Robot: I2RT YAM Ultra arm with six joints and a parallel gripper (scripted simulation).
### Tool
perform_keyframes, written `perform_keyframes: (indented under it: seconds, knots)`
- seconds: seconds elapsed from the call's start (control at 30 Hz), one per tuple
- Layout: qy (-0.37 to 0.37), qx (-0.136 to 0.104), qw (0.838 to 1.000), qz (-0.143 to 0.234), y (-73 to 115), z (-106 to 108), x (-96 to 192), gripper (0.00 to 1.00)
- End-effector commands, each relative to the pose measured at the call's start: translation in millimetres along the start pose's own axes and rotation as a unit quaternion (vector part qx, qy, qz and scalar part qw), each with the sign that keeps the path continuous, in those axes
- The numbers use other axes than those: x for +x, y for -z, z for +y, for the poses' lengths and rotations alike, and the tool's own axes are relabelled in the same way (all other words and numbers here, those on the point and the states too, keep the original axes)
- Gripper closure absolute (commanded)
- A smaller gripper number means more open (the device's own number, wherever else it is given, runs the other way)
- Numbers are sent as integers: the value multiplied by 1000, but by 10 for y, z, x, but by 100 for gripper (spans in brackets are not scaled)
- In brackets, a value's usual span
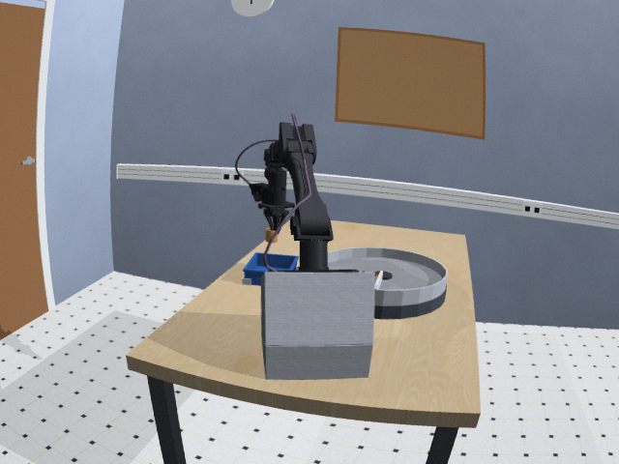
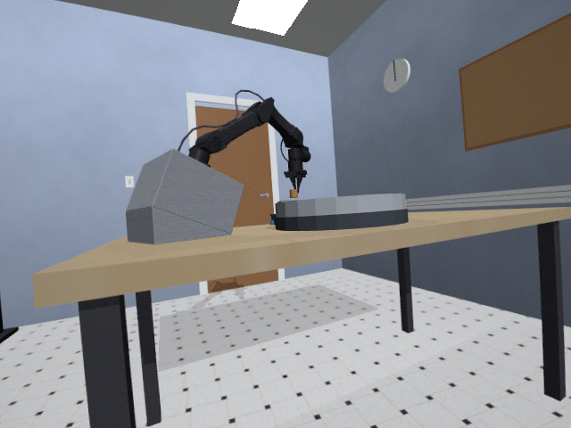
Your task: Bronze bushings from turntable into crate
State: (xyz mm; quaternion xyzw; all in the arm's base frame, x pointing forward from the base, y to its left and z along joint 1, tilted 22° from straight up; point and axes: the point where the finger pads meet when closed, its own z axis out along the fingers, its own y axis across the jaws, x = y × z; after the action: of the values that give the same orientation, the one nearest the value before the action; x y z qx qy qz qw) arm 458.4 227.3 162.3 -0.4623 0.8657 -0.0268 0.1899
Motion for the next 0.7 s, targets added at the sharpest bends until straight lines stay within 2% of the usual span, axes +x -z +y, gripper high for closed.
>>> perform_keyframes:
  seconds: [0.0, 0.07, 0.1, 0.47, 0.53, 0.57, 0.6, 0.67]
  knots:
    - [-1, 3, 1000, -6, 79, -57, -21, 100]
    - [-1, 4, 1000, -8, -13, -70, -34, 100]
    - [-1, -3, 1000, 5, -121, -28, 47, 100]
    - [-1, -5, 1000, 4, -676, -24, 80, 100]
    - [-1, -5, 1000, 4, -676, -24, 80, 100]
    - [-3, 5, 1000, -14, -598, -100, -38, 100]
    - [-3, 15, 999, -30, -438, -141, -96, 100]
    - [-2, 14, 999, -30, -442, -123, -108, 100]
